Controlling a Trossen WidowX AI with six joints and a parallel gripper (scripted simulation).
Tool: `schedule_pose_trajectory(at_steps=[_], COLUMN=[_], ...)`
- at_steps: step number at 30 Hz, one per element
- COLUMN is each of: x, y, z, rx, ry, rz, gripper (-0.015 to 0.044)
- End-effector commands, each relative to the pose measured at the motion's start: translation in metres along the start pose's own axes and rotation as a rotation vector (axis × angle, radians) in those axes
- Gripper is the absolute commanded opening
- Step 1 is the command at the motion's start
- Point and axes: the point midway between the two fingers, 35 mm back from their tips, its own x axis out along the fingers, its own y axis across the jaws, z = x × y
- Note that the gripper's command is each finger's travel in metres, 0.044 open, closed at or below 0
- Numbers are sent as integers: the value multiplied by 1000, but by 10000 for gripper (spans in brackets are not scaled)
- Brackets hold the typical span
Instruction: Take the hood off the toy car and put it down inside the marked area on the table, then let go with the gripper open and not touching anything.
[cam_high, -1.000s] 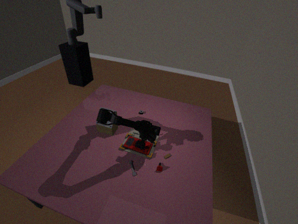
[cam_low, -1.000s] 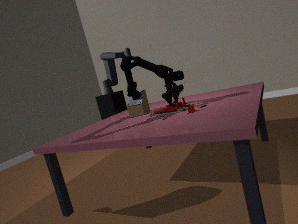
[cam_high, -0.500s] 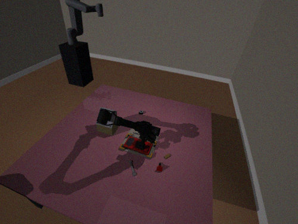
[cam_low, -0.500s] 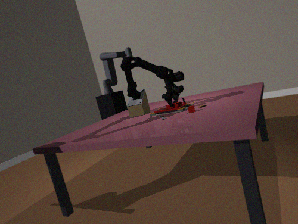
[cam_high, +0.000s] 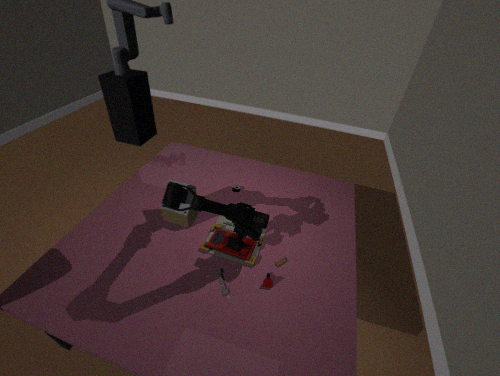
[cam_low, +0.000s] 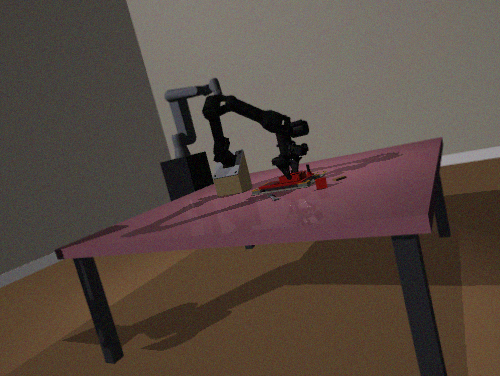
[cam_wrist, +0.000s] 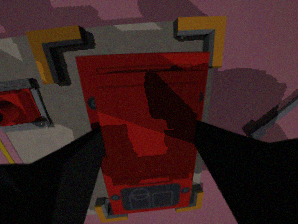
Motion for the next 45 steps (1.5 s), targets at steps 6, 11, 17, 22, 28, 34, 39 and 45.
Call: schedule_pose_trajectory(at_steps=[6, 11, 17, 22, 28, 34, 39, 45], x=[-5, -8, -12, -16, -20, -23, -27, -40], y=[0, 0, 0, 0, 0, 0, 0, 1], z=[1, 1, 1, 1, 1, 1, 1, 1], rx=[2, 2, 2, 2, 2, 1, 1, 1], ry=[-1, -1, -1, -1, -1, -1, -1, -1], rz=[1, 1, 2, 2, 2, 2, 2, 3], gripper=[6, 0, 0, 0, 0, 0, 0, 0])
